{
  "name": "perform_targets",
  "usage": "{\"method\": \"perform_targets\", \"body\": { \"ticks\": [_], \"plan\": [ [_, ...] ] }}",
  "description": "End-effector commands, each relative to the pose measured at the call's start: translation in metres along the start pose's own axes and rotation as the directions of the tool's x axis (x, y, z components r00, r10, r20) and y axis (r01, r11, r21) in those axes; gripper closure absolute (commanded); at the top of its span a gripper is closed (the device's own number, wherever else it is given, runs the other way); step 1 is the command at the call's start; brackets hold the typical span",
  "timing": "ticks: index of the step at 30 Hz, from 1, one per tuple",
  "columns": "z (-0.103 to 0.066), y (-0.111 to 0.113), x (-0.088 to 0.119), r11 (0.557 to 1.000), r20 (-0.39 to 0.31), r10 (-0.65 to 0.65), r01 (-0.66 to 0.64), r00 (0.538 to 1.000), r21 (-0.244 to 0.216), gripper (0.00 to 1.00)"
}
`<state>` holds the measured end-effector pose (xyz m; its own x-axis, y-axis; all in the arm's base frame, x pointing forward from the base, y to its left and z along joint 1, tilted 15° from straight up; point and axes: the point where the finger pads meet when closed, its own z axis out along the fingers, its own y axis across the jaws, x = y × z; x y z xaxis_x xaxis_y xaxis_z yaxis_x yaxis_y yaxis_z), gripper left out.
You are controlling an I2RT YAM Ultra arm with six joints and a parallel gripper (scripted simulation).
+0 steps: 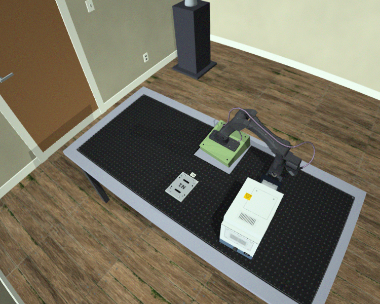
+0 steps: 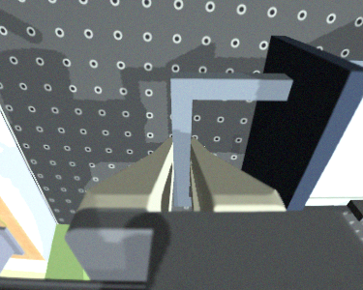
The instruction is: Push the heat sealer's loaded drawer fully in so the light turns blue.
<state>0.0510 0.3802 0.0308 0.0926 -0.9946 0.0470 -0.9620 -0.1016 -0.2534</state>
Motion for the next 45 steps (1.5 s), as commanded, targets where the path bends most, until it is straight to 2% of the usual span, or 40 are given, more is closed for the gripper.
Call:
{"method": "perform_targets", "body": {
  "ticks": [1, 23, 45],
  "plan": [
    [-0.010, -0.015, -0.011, 1.000, 0.047, 0.013, -0.014, 0.999, 0.020, 1.00],
    [-0.002, -0.045, -0.006, 1.000, 0.014, 0.004, -0.004, 1.000, 0.016, 1.00],
    [-0.002, -0.043, -0.007, 1.000, 0.017, 0.003, -0.003, 1.000, 0.017, 1.00]
  ]
}}
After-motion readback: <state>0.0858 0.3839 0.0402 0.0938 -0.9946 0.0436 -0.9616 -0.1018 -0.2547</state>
